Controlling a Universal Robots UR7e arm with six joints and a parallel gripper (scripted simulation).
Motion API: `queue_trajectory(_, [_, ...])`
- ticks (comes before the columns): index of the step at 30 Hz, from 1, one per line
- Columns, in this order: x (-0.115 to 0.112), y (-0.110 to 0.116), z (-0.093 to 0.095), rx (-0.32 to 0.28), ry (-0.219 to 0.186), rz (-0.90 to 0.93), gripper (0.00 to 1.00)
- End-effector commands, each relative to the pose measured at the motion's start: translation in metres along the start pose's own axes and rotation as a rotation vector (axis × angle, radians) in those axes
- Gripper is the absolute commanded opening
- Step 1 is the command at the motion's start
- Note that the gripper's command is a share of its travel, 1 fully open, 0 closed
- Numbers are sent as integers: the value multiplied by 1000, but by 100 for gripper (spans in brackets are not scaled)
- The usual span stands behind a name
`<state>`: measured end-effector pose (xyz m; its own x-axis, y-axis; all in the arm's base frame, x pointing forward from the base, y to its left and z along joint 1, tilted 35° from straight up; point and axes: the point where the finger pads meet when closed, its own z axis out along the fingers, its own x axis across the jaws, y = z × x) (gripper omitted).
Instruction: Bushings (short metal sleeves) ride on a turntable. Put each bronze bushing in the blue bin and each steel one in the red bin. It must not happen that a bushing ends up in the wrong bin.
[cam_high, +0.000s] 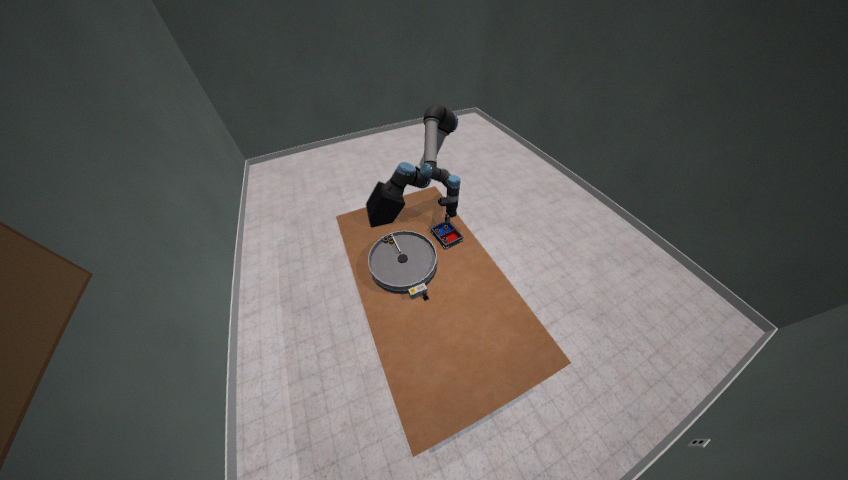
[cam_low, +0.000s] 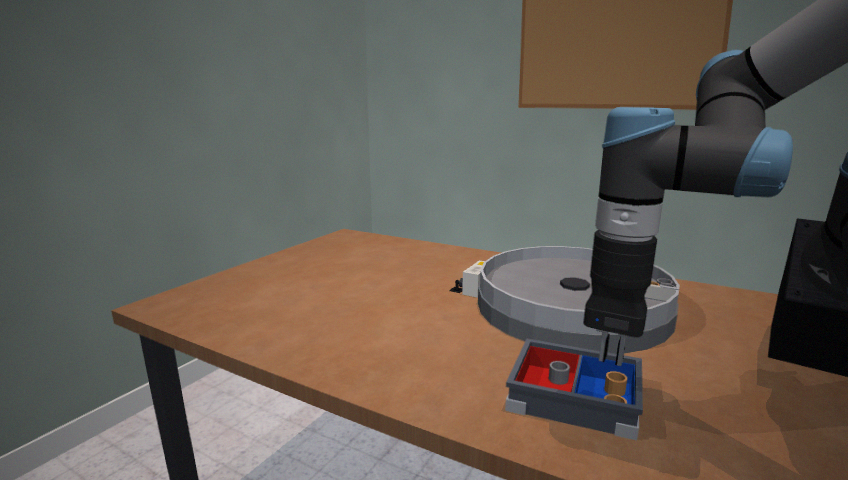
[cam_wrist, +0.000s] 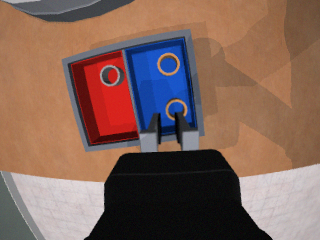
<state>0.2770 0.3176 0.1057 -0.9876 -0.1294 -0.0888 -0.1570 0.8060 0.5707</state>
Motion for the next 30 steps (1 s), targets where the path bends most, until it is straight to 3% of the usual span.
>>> queue_trajectory(1, [1, -1, -36, -3, 10, -2, 42])
queue_trajectory(2, [1, -1, -46, -3, 10, -2, 42])
queue_trajectory(30, [0, 0, -43, -2, 6, -2, 42])
